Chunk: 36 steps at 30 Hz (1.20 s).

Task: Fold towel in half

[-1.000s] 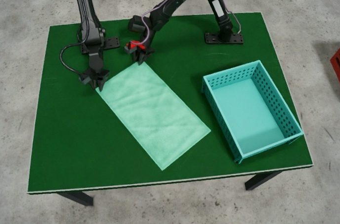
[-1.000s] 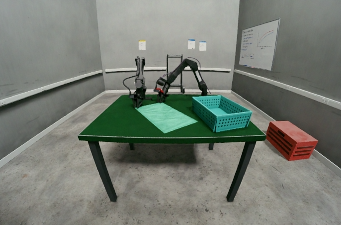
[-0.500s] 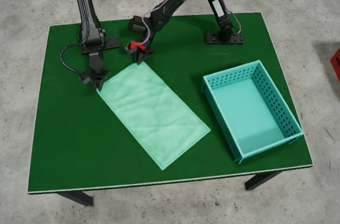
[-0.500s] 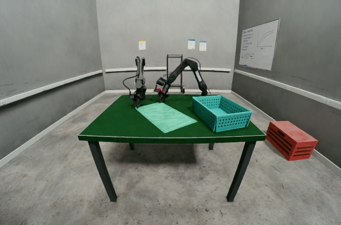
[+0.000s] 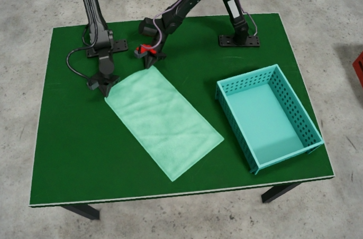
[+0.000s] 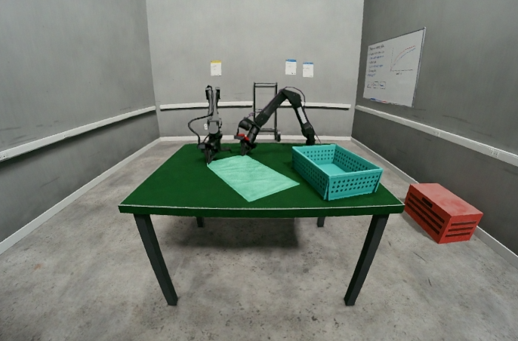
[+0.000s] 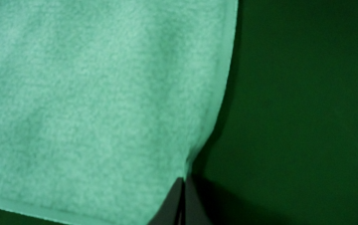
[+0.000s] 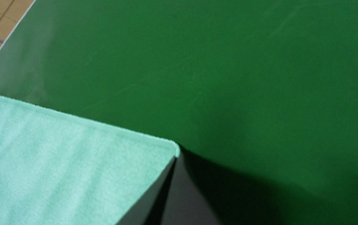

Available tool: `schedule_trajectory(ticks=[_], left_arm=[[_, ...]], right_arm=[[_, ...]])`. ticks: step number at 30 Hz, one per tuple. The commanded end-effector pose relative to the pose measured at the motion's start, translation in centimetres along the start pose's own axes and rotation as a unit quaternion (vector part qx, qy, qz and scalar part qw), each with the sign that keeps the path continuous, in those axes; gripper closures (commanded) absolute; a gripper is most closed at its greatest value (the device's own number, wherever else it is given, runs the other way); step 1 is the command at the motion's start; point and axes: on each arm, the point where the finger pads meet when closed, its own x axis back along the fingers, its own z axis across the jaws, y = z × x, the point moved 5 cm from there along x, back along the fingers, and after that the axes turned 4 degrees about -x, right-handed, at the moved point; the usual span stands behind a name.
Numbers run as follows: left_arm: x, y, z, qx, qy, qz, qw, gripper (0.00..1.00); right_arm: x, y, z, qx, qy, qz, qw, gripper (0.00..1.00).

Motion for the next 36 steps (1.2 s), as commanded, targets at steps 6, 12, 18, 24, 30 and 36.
schedule_trajectory(ticks=[6,12,18,24,30,36], left_arm=[[1.0,0.9,-0.8,0.002,-0.005,-0.006,1.0,1.0],[0.6,-0.2,1.1,-0.001,0.001,0.01,1.0,1.0],[2.0,2.2,1.1,0.01,-0.026,-0.02,0.999,1.0],[4.2,3.0,5.3,-0.021,-0.131,-0.041,0.99,1.0],[5.7,3.9,6.8,-0.059,-0.221,-0.062,0.972,1.0],[5.3,4.1,5.8,-0.066,-0.227,-0.051,0.97,1.0]], right_arm=[[0.6,0.3,-0.1,-0.008,-0.002,-0.001,1.0,1.0],[0.0,0.2,0.9,0.0,-0.008,0.007,1.0,1.0],[0.2,0.1,1.3,0.009,-0.004,0.015,1.0,1.0],[5.0,3.7,3.8,-0.074,0.047,-0.028,0.996,1.0],[8.0,5.4,4.1,-0.133,0.073,-0.075,0.986,1.0],[7.5,5.1,4.1,-0.13,0.065,-0.067,0.987,1.0]])
